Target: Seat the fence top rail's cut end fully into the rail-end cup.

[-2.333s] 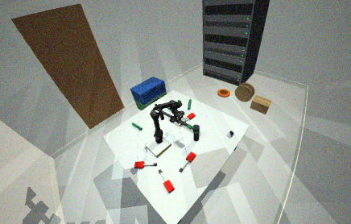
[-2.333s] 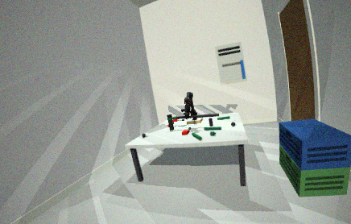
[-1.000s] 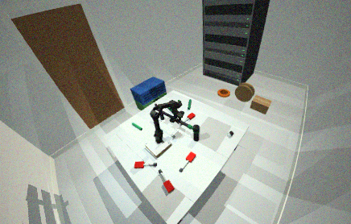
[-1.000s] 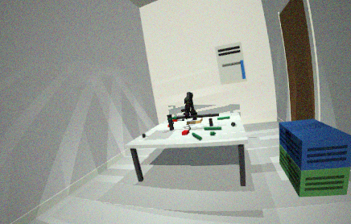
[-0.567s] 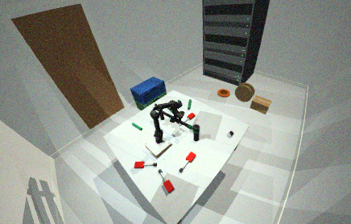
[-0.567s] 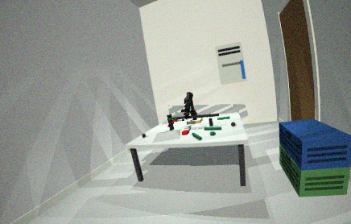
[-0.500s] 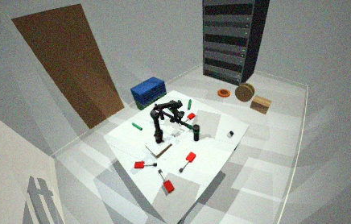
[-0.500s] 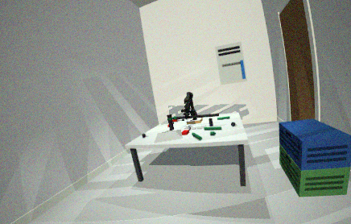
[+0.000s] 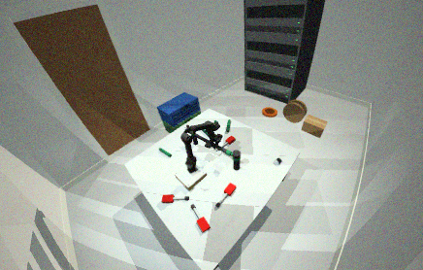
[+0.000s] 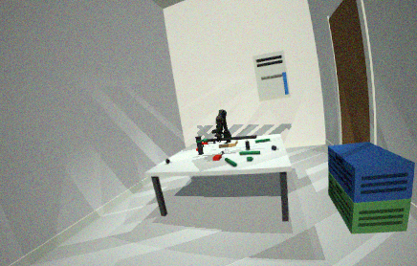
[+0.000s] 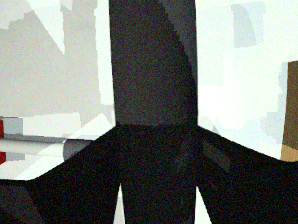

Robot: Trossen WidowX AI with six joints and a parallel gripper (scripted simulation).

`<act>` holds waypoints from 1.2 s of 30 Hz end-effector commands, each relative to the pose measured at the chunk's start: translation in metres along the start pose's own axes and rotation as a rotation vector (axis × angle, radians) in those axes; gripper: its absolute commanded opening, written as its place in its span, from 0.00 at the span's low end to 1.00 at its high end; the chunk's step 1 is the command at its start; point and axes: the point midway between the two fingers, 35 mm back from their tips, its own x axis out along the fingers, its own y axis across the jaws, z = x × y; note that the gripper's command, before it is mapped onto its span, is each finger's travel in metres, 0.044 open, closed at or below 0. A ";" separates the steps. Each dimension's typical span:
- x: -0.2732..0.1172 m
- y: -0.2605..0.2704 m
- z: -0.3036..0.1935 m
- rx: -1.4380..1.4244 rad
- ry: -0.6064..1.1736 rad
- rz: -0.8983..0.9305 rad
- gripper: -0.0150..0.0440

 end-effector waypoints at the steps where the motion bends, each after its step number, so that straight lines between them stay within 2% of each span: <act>1: 0.000 0.000 0.000 0.000 0.000 0.000 0.25; 36: 0.002 0.001 0.015 0.000 -0.001 0.000 0.25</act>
